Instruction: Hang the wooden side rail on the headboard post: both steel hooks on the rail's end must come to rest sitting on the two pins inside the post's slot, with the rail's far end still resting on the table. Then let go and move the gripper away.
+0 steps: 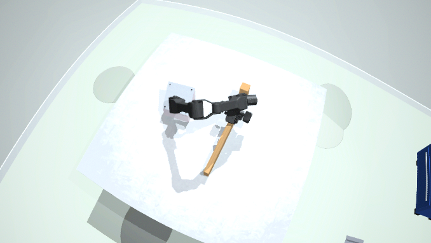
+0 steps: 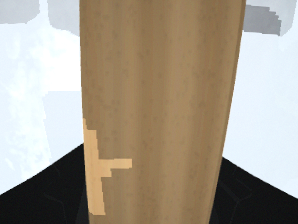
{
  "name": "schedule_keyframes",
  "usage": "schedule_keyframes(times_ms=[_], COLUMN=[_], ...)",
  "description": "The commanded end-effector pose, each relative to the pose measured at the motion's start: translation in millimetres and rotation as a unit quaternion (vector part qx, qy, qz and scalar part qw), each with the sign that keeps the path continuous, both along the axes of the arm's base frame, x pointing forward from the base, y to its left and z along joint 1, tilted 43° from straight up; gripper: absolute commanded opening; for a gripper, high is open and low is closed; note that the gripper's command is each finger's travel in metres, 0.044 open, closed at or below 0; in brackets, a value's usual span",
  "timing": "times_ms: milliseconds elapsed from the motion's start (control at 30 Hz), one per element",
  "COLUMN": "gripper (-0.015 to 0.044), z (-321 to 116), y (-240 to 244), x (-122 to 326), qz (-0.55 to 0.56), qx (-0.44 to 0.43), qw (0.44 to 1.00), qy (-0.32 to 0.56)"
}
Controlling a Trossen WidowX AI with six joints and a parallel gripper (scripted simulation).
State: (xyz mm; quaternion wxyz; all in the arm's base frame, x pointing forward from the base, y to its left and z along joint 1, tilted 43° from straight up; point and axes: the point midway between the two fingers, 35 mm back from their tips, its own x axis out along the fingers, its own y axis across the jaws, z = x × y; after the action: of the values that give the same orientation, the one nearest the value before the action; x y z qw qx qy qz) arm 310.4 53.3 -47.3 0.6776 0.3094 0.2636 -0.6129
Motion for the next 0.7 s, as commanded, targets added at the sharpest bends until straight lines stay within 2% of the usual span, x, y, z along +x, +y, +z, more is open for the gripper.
schedule_keyframes(times_ms=[0,667], gripper=[0.0,0.0], z=[0.6,-0.7], y=[6.5,8.1], x=[0.9,0.8], qz=[0.006,0.006], qx=[0.004,0.004], qw=[1.0,1.0], qy=[-0.003,-0.003])
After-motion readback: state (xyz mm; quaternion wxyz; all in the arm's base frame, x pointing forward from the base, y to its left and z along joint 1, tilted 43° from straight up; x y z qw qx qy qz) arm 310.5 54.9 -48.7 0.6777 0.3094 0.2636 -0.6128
